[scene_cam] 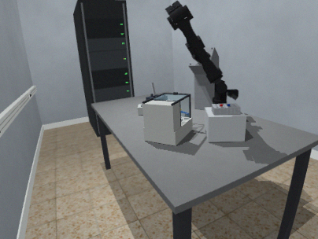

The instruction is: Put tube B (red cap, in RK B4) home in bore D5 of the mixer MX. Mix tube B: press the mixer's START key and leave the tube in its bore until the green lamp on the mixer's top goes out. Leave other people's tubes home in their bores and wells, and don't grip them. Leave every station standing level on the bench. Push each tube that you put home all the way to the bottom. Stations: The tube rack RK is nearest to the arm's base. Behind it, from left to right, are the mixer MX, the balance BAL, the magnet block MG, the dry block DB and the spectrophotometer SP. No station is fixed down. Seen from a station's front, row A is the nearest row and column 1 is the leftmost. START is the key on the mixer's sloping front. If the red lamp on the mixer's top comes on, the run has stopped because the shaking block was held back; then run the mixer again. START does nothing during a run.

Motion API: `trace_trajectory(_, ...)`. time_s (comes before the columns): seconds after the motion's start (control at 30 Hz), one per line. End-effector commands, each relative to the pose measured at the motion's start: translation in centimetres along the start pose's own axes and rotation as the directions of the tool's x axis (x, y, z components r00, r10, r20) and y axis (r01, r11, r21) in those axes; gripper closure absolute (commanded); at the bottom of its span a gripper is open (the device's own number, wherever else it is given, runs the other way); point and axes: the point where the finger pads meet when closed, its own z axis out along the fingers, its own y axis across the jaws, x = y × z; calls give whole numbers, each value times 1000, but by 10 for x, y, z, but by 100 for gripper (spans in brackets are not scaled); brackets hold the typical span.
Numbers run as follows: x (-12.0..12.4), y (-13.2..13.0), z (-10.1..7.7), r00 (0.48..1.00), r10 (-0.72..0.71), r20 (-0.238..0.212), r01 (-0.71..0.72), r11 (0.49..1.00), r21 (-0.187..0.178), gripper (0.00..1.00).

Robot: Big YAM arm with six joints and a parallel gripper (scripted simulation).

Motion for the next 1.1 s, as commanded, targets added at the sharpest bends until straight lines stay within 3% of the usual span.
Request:
trace_trajectory(0.0,7,1,7,1000,22,-16,-22,1000,-14,100)
trace_trajectory(0.03,7,1,7,1000,22,-16,-22,1000,-14,100)
trace_trajectory(0.07,11,-14,0,999,46,-18,-45,999,26,100)
trace_trajectory(0.2,-1,1,-14,1000,5,4,-5,1000,2,100)
trace_trajectory(1.07,-1,1,-53,1000,6,3,-6,1000,3,100)
